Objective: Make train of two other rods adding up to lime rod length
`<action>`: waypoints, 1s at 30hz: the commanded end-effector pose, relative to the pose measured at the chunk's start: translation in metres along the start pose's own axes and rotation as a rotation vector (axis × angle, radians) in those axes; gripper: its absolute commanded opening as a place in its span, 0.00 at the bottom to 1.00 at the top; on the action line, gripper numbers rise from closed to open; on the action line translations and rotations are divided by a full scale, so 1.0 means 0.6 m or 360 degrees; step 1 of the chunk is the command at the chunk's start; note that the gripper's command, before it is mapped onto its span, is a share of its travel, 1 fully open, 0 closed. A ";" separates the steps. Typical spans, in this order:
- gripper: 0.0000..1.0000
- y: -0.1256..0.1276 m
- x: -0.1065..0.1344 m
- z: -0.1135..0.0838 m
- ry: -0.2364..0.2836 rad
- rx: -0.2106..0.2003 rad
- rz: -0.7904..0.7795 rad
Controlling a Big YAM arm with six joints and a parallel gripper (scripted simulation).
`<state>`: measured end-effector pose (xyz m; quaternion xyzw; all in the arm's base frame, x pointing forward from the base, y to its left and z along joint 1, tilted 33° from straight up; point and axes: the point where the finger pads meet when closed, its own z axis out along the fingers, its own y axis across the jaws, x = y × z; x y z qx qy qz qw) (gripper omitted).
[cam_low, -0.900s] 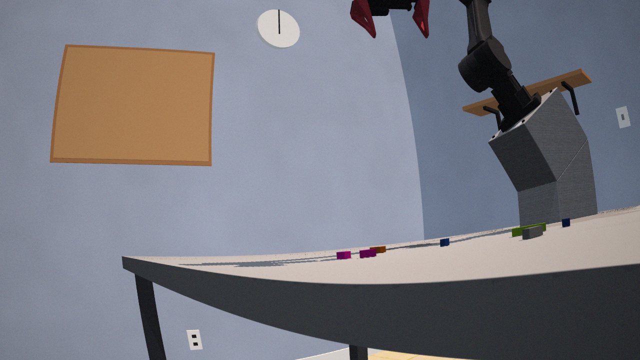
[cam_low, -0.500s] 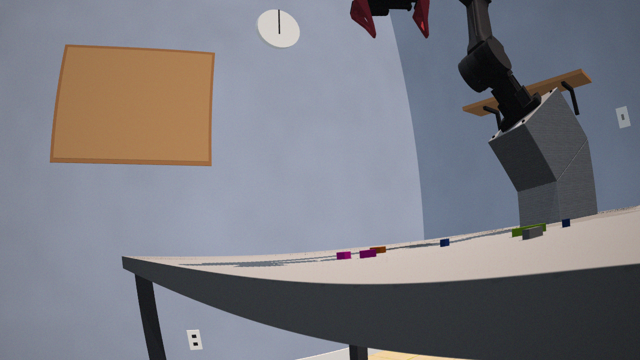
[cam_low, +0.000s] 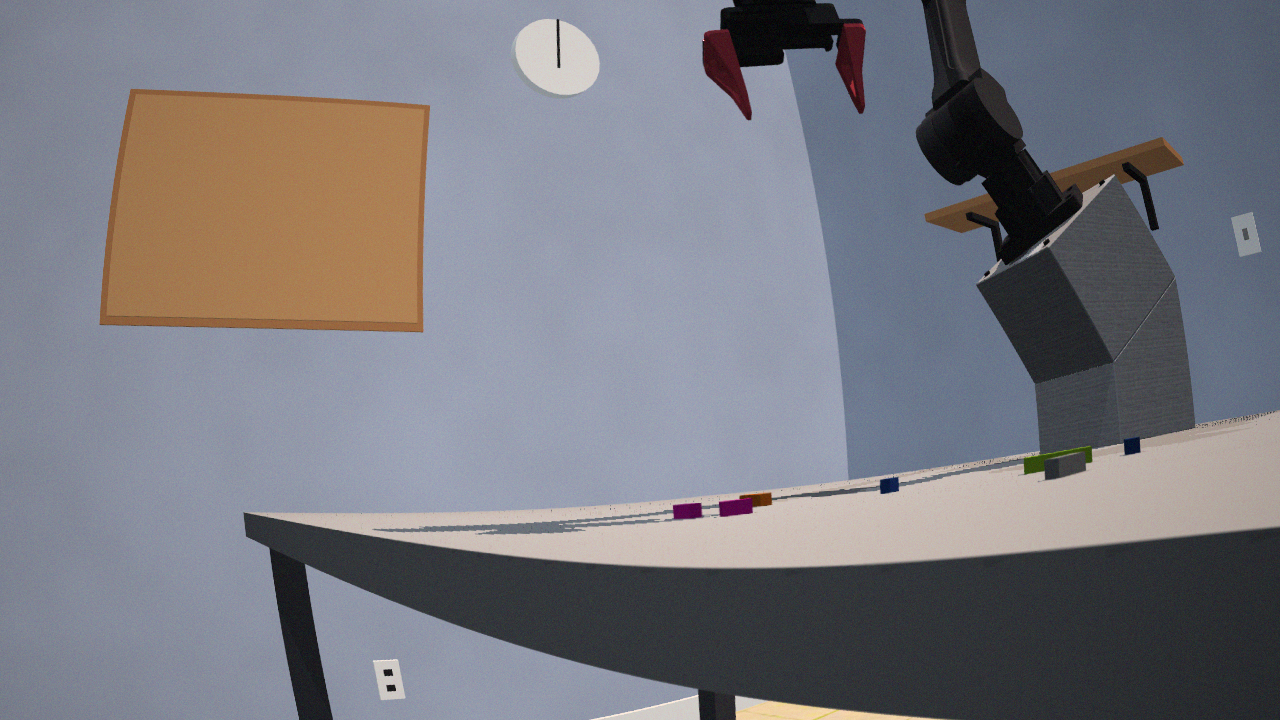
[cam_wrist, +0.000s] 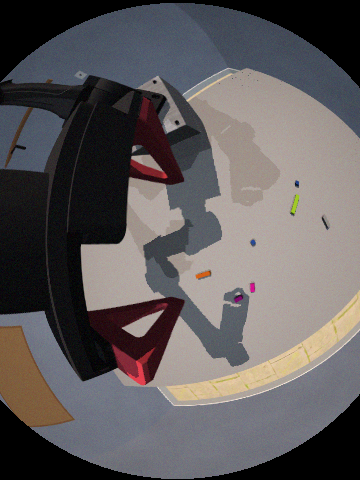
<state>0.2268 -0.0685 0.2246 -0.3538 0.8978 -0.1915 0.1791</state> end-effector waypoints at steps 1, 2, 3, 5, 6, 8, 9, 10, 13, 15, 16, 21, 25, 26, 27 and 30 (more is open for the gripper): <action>1.00 -0.026 -0.008 0.060 0.0021 0.0031 0.0259; 1.00 -0.026 -0.008 0.060 0.0021 0.0031 0.0259; 1.00 -0.026 -0.008 0.060 0.0021 0.0031 0.0259; 1.00 -0.056 -0.033 0.029 -0.0042 0.0093 0.0248; 1.00 -0.056 -0.033 0.029 -0.0042 0.0093 0.0248; 1.00 -0.056 -0.032 0.019 -0.0065 0.0122 0.0251; 1.00 -0.029 -0.008 0.095 0.0032 0.0042 0.0368; 1.00 -0.029 -0.008 0.095 0.0032 0.0042 0.0368; 1.00 -0.031 -0.005 0.132 0.0042 0.0055 0.0485; 1.00 -0.029 0.000 0.170 0.0053 0.0069 0.0606; 1.00 -0.029 0.000 0.170 0.0053 0.0069 0.0606; 1.00 -0.066 -0.026 0.134 -0.0037 0.0153 0.0602; 1.00 -0.025 0.008 0.206 0.0062 0.0083 0.0729; 1.00 -0.025 0.008 0.206 0.0062 0.0083 0.0729; 1.00 -0.025 0.008 0.206 0.0062 0.0083 0.0729; 1.00 -0.018 0.017 0.239 0.0070 0.0097 0.0850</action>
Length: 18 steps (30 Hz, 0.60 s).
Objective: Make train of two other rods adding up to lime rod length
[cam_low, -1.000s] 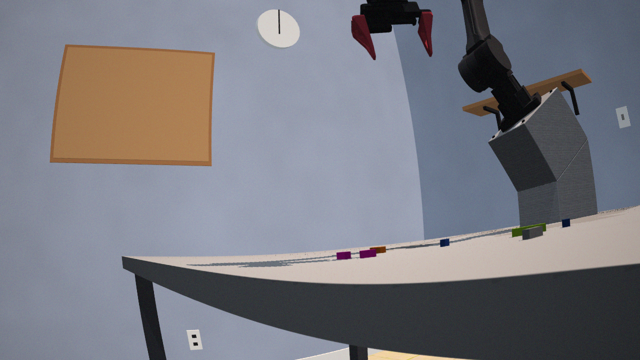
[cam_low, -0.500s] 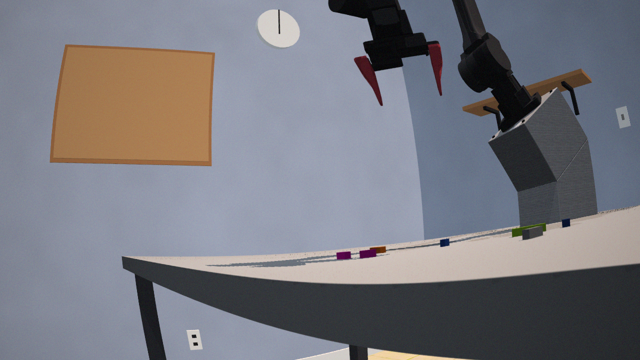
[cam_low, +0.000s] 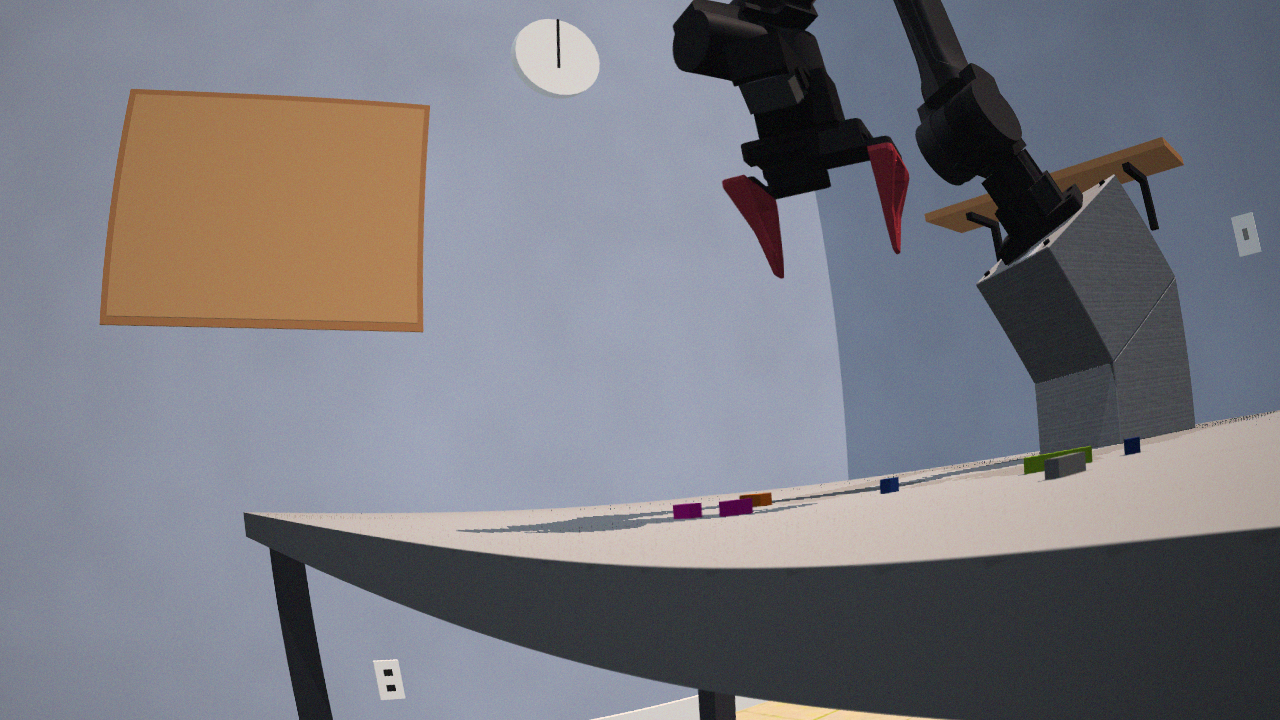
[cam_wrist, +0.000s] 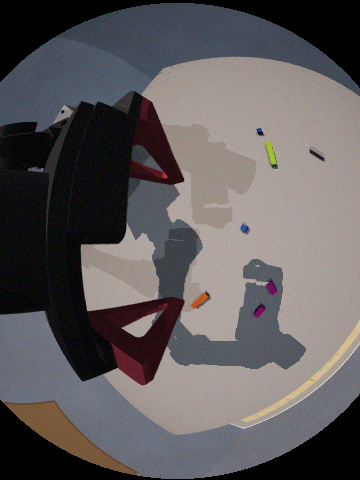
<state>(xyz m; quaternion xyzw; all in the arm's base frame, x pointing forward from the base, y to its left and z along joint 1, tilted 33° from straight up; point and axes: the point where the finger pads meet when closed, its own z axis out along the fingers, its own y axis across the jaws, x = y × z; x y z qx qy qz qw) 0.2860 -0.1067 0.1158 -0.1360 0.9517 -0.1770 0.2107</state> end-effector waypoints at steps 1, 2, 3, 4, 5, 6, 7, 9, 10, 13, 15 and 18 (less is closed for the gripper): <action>1.00 -0.005 0.002 0.024 0.0013 0.0011 0.0133; 1.00 -0.021 -0.017 0.014 -0.0023 0.0034 0.0139; 1.00 -0.026 -0.030 0.008 -0.0046 0.0042 0.0133; 1.00 -0.028 -0.034 0.000 -0.0074 0.0056 0.0133; 1.00 -0.030 -0.036 -0.004 -0.0086 0.0064 0.0136; 1.00 -0.030 -0.036 -0.004 -0.0086 0.0064 0.0136; 1.00 -0.029 -0.035 -0.001 -0.0076 0.0058 0.0134; 1.00 -0.001 0.015 0.055 0.0023 0.0028 0.0250; 1.00 -0.001 0.015 0.055 0.0023 0.0028 0.0250; 1.00 0.005 0.029 0.081 0.0030 0.0043 0.0359; 1.00 0.011 0.043 0.103 0.0035 0.0056 0.0458; 1.00 0.017 0.056 0.121 0.0039 0.0068 0.0544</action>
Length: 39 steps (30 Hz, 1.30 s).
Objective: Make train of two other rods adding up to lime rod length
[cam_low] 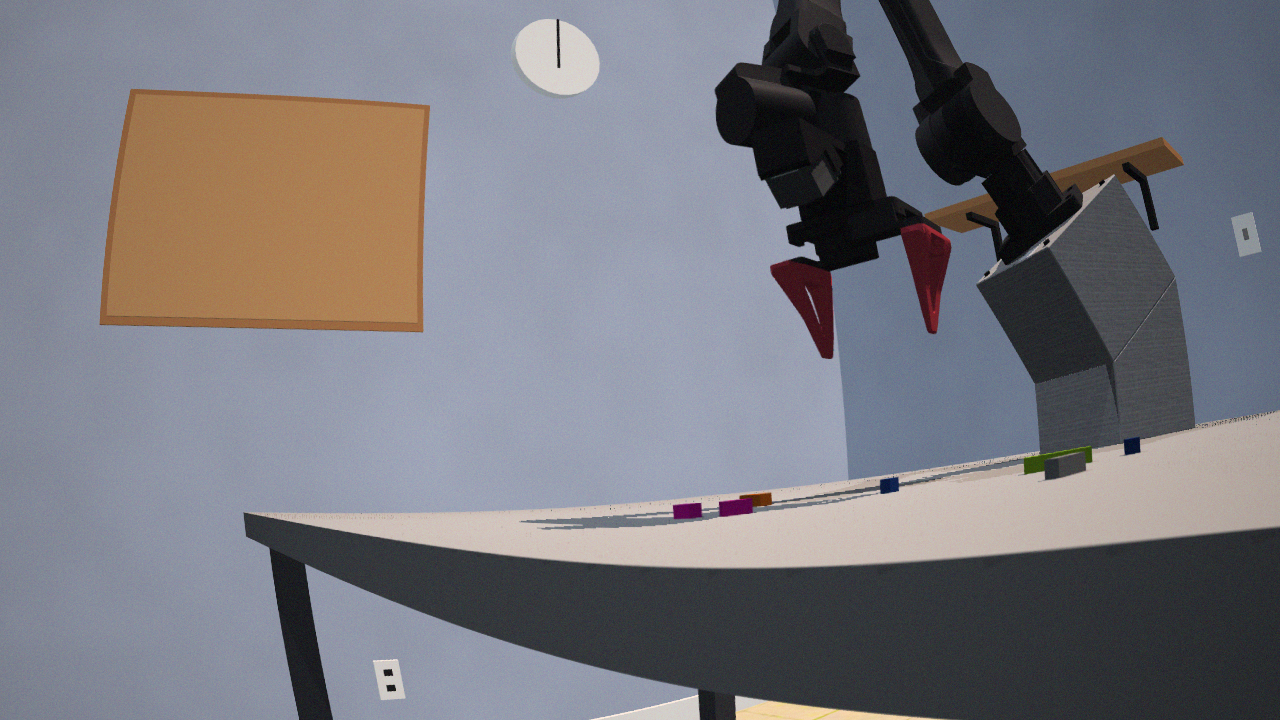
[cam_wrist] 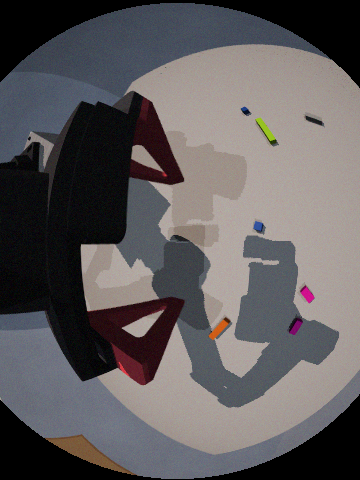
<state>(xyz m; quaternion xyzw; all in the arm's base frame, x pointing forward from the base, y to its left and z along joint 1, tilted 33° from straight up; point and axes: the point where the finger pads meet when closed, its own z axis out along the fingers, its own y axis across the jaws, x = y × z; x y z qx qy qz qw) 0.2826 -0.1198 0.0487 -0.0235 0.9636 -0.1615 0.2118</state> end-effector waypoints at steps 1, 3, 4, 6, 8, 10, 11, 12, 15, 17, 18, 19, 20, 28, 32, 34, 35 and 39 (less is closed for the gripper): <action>1.00 -0.009 0.001 0.023 -0.0025 0.0039 0.0188; 1.00 -0.006 0.013 0.037 -0.0023 0.0049 0.0260; 1.00 -0.004 0.023 0.048 -0.0021 0.0056 0.0318; 1.00 -0.001 0.036 0.060 -0.0018 0.0065 0.0390; 1.00 0.000 0.040 0.064 -0.0018 0.0068 0.0412; 1.00 0.000 0.040 0.064 -0.0018 0.0068 0.0412; 1.00 -0.003 0.016 0.060 -0.0059 0.0067 0.0397; 1.00 -0.005 0.012 0.057 -0.0075 0.0072 0.0399; 1.00 -0.003 0.015 0.056 -0.0075 0.0071 0.0399; 1.00 0.004 0.029 0.058 -0.0041 0.0059 0.0393; 1.00 0.005 0.031 0.058 -0.0034 0.0057 0.0391; 1.00 0.005 0.031 0.058 -0.0034 0.0057 0.0392; 1.00 0.004 0.030 0.058 -0.0036 0.0057 0.0392; 1.00 0.004 0.030 0.058 -0.0036 0.0057 0.0387; 1.00 0.004 0.030 0.058 -0.0036 0.0057 0.0387; 1.00 0.004 0.030 0.058 -0.0036 0.0057 0.0387; 1.00 0.004 0.030 0.058 -0.0036 0.0057 0.0387; 1.00 0.004 0.030 0.058 -0.0036 0.0057 0.0387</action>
